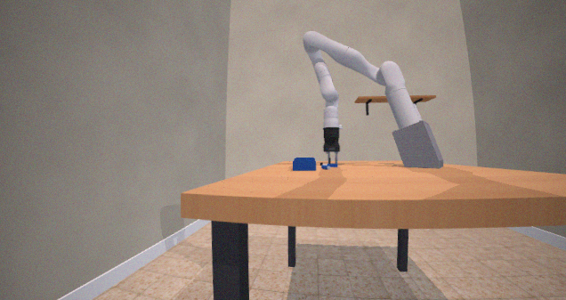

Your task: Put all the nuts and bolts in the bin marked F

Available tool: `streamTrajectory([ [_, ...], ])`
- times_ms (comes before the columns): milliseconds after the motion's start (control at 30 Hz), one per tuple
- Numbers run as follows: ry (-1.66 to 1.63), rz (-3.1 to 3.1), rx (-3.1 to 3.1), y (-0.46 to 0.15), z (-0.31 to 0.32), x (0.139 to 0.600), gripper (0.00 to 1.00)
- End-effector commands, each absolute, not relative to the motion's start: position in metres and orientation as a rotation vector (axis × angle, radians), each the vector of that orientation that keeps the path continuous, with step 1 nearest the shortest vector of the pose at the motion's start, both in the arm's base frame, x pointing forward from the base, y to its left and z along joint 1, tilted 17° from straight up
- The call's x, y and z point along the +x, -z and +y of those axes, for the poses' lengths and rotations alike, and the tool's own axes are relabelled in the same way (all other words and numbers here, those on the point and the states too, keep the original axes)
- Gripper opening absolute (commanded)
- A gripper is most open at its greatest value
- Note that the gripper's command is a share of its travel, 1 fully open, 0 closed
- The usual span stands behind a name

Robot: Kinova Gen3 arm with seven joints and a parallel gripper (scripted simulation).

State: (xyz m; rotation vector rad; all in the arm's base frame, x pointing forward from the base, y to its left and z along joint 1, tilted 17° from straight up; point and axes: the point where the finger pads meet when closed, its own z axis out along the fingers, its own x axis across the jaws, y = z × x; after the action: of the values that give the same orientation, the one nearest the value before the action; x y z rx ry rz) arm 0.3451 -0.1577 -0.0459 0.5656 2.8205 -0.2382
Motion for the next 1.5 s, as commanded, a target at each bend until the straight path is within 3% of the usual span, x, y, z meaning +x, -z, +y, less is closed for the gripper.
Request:
streamTrajectory([
  [0,0.238,2.82,0.567,0.046,-0.158,0.345,0.64],
  [200,0.238,2.82,0.567,0.046,-0.158,0.346,0.64],
  [233,0.238,2.82,0.567,0.046,-0.158,0.346,0.34],
  [1467,0.238,2.82,0.567,0.027,-0.154,0.342,0.34],
])
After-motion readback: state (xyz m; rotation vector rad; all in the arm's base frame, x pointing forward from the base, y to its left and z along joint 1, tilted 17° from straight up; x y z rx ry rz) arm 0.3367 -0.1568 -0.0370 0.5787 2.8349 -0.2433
